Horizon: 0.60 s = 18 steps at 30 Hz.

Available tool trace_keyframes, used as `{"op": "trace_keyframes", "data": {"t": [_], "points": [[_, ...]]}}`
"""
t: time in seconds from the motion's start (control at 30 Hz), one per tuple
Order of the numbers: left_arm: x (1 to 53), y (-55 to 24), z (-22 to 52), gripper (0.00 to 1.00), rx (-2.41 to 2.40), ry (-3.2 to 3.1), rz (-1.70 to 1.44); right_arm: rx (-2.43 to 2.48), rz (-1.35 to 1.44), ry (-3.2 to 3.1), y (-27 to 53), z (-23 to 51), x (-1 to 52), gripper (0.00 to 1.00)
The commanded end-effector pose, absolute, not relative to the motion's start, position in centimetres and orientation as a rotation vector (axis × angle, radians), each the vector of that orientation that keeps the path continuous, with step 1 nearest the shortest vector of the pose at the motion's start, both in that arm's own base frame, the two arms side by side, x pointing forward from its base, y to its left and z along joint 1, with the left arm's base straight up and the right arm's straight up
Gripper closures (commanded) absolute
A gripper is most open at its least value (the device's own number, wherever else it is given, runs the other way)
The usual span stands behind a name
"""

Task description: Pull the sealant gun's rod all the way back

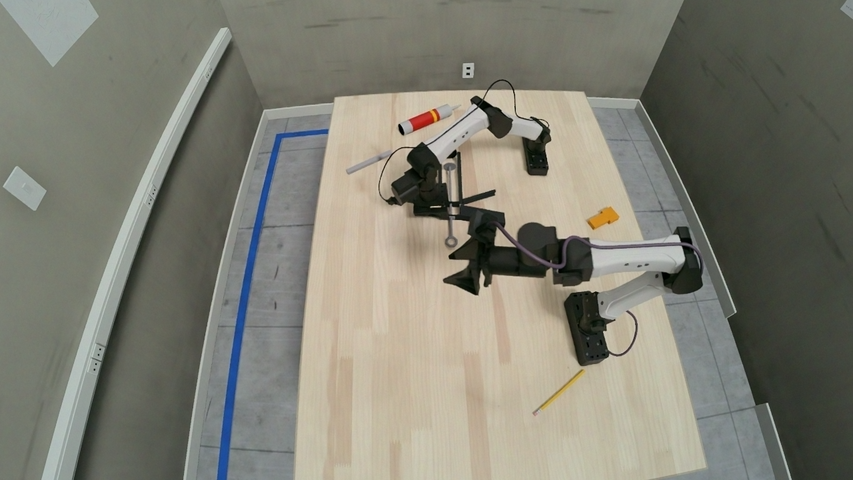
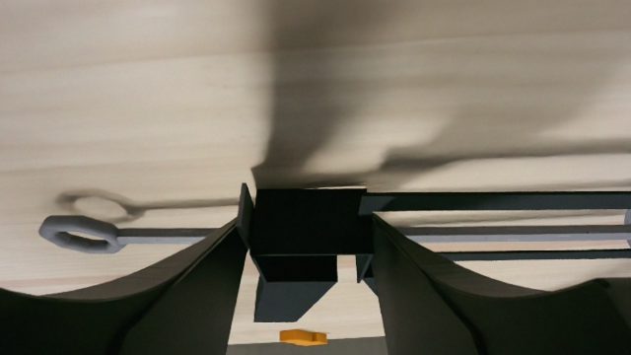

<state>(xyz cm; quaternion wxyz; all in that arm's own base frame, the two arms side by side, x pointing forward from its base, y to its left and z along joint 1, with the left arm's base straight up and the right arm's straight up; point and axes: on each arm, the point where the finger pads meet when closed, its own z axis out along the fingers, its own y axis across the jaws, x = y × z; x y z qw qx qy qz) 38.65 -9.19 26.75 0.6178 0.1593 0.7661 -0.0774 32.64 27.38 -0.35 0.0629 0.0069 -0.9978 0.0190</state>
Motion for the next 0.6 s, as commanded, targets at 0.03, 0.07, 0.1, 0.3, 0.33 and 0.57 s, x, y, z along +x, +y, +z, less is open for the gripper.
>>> {"op": "trace_keyframes", "data": {"t": [0.03, 0.07, 0.1, 0.3, 0.33, 0.57], "points": [[37.3, -14.4, 23.1, 0.35, 0.681, 1.879, -0.371, 0.016, 0.048, -3.030, 27.5, 0.2, 32.7, 0.44], [37.0, -15.3, 22.6, 0.35, 0.732, 1.882, -0.406, 0.016, 0.048, -3.030, 27.5, 0.2, 32.7, 0.44], [36.8, -16.3, 22.0, 0.35, 0.781, 1.884, -0.443, 0.016, 0.048, -3.030, 27.5, 0.2, 32.7, 0.44], [35.4, -20.5, 19.7, 0.35, 1.015, 1.860, -0.620, 0.016, 0.048, -3.030, 27.5, 0.2, 32.7, 0.44], [35.1, -21.5, 19.2, 0.35, 1.066, 1.849, -0.658, 0.016, 0.048, -3.030, 27.5, 0.2, 32.7, 0.44], [34.4, -27.0, 14.2, 0.35, 1.424, 1.727, -0.801, 0.016, 0.048, -3.030, 27.5, 0.2, 32.7, 0.44]]}}
